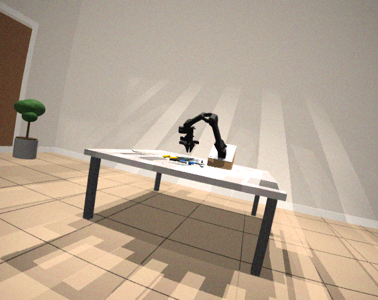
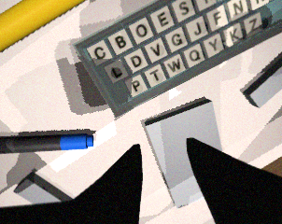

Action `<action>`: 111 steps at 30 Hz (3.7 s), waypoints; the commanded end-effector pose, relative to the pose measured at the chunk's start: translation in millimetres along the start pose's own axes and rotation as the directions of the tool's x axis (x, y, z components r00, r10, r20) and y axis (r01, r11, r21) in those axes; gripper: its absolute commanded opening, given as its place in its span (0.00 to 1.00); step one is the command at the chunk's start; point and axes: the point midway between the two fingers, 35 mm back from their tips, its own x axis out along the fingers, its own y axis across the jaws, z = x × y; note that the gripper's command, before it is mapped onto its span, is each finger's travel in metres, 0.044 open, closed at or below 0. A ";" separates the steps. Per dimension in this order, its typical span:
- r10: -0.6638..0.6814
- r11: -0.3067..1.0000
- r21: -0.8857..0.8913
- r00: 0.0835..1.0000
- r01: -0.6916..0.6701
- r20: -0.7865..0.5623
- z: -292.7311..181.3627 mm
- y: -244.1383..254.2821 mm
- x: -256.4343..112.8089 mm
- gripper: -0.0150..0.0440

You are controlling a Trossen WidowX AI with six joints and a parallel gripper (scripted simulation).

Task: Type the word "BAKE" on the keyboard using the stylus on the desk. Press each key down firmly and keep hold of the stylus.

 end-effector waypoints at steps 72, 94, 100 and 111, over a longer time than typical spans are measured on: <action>-0.327 0.379 0.922 0.921 -0.077 0.211 -135.9 88.0 33.0 0.51; -0.326 0.379 0.922 0.922 -0.076 0.210 -134.9 90.8 51.4 0.51; -0.326 0.379 0.922 0.922 -0.076 0.210 -134.8 91.6 56.7 0.51; -0.326 0.378 0.922 0.922 -0.076 0.210 -134.6 92.9 65.5 0.51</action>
